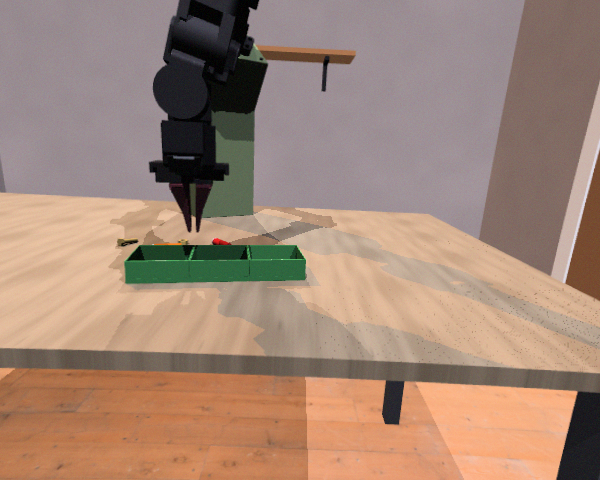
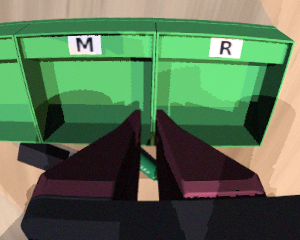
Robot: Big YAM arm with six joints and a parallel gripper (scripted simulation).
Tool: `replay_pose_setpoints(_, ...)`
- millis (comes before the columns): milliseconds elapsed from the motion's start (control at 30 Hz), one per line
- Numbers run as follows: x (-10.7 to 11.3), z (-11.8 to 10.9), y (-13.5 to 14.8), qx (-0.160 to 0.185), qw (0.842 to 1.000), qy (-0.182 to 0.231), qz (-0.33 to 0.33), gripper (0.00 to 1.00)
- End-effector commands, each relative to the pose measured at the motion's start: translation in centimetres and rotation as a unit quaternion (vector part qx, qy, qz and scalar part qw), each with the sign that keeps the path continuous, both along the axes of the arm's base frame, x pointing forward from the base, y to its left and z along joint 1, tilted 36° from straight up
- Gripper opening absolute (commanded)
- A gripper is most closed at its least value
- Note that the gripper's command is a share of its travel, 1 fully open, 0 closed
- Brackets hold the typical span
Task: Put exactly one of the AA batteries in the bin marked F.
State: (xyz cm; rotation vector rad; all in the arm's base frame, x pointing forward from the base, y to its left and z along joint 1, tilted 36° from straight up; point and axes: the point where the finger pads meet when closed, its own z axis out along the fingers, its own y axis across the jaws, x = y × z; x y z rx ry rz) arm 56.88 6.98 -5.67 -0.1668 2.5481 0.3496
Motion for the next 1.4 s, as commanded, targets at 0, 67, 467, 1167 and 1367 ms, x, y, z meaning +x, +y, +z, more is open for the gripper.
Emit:
replay_pose_setpoints(0,0.6,-0.2,1.2,0.005,1.0,-0.003,-0.009,0.08)
replay_pose_setpoints(67,-0.2,0.2,2.1,0.005,1.0,0.001,-0.009,0.08)
replay_pose_setpoints(467,-0.3,0.2,2.9,0.005,1.0,0.004,-0.022,0.08)
replay_pose_setpoints(1167,2.1,-3.3,5.8,0.006,1.0,-0.002,-0.009,0.08)
replay_pose_setpoints(1367,2.2,-2.4,5.0,0.004,1.0,-0.004,-0.01,0.08)
